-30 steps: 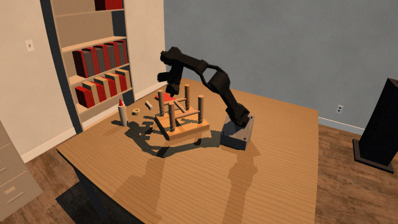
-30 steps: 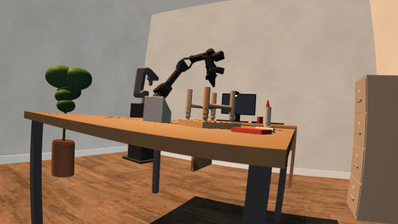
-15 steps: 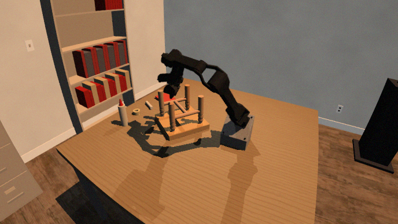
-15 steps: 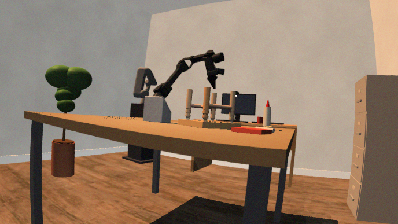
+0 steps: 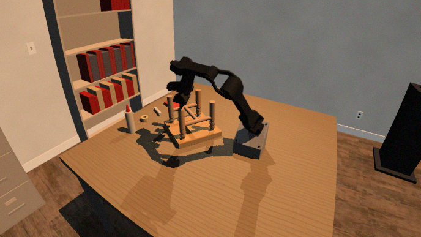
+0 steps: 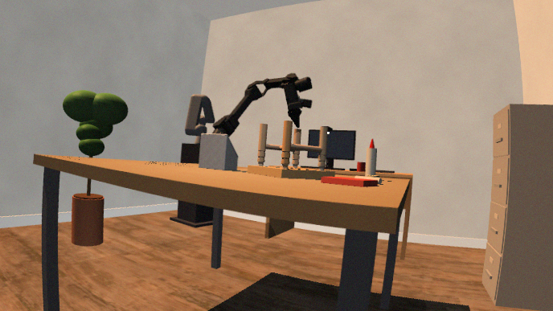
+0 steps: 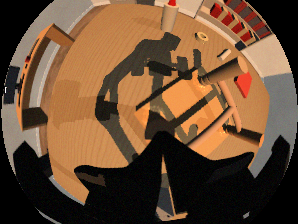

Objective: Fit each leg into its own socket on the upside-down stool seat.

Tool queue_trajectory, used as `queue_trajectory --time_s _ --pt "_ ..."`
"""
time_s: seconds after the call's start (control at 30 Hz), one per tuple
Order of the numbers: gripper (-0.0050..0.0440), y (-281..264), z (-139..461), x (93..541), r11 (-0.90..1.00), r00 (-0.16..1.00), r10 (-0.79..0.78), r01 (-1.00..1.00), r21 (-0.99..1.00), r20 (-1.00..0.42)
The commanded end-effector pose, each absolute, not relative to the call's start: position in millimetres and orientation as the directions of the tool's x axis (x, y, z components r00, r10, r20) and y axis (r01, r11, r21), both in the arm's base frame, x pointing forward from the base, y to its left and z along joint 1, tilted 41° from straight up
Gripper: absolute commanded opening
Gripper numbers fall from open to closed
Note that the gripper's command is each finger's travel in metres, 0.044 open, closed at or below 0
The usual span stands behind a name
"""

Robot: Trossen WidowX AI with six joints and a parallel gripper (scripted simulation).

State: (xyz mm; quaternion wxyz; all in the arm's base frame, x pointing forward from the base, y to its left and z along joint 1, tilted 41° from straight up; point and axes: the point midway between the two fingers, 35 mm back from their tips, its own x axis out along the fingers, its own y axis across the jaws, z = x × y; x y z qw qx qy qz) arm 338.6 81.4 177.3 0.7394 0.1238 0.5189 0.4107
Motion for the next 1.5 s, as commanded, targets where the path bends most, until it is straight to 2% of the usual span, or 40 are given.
queue_trajectory --time_s 0.0,0.57,1.47 --pt "0.0 85 172 336 0.631 0.118 0.736 -0.475 0.614 -0.666" --pt "0.0 91 165 335 0.631 0.118 0.736 -0.475 0.613 -0.666" --pt "0.0 70 193 341 0.63 0.13 0.739 -0.481 0.61 -0.661"
